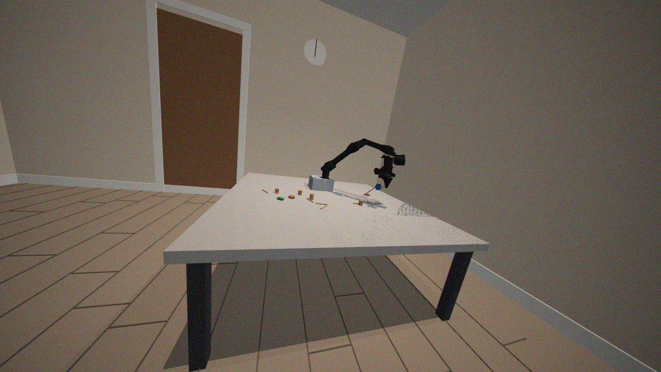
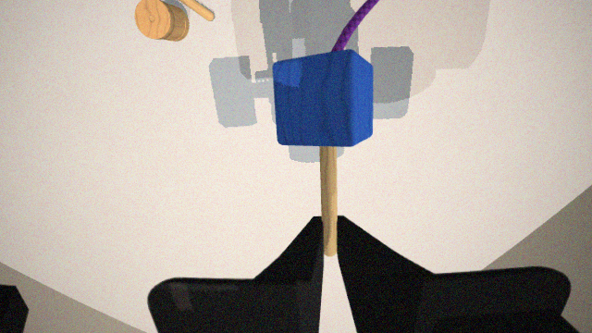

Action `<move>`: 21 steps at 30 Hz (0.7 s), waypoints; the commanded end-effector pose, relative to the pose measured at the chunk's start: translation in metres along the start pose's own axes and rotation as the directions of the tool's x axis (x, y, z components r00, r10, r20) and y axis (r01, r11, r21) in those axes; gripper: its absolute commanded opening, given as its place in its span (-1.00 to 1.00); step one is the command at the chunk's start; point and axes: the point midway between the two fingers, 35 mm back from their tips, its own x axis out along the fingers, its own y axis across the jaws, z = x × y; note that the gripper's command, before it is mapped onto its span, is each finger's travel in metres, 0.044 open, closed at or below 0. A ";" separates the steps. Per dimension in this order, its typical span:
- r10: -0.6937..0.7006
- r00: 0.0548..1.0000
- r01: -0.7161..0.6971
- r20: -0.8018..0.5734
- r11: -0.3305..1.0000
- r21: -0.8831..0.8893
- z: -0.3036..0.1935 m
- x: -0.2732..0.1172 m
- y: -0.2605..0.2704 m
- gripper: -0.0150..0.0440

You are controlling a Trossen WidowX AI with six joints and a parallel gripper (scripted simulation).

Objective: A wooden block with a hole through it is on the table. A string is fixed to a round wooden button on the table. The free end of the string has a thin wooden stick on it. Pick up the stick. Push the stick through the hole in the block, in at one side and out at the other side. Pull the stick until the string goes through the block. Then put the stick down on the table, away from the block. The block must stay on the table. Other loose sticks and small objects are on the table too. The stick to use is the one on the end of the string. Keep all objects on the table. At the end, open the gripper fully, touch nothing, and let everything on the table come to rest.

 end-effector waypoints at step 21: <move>0.011 0.995 0.012 -0.102 0.974 0.225 -0.017 -0.016 0.013 -0.49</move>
